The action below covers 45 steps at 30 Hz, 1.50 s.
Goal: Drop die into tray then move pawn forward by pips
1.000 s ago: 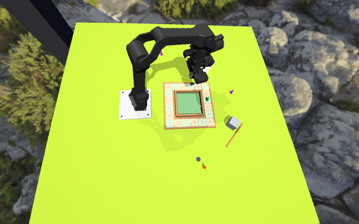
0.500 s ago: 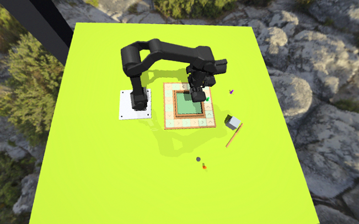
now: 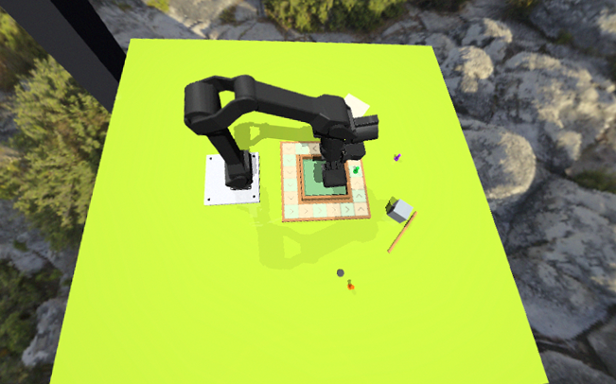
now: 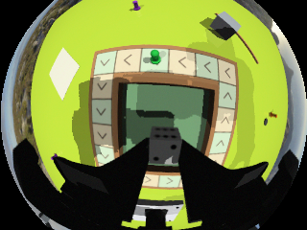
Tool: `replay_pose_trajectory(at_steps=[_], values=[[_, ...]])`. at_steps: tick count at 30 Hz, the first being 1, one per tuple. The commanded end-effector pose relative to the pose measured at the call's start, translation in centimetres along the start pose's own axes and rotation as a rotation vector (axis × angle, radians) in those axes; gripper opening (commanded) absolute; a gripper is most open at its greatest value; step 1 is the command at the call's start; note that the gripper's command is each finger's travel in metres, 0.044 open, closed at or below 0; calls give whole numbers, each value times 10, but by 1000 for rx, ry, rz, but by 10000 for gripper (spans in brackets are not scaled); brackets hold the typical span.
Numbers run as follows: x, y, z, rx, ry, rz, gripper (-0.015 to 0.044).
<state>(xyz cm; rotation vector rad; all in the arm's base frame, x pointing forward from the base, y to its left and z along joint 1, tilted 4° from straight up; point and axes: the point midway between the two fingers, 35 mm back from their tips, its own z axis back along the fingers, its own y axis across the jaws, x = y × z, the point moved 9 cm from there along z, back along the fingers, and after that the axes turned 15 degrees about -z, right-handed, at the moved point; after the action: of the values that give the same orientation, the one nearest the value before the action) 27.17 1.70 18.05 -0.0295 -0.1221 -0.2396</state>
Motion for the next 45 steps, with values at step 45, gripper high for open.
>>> replay_pose_trajectory(at_steps=[45], values=[[-78, -24, 9, 177, -672, 2, 0]])
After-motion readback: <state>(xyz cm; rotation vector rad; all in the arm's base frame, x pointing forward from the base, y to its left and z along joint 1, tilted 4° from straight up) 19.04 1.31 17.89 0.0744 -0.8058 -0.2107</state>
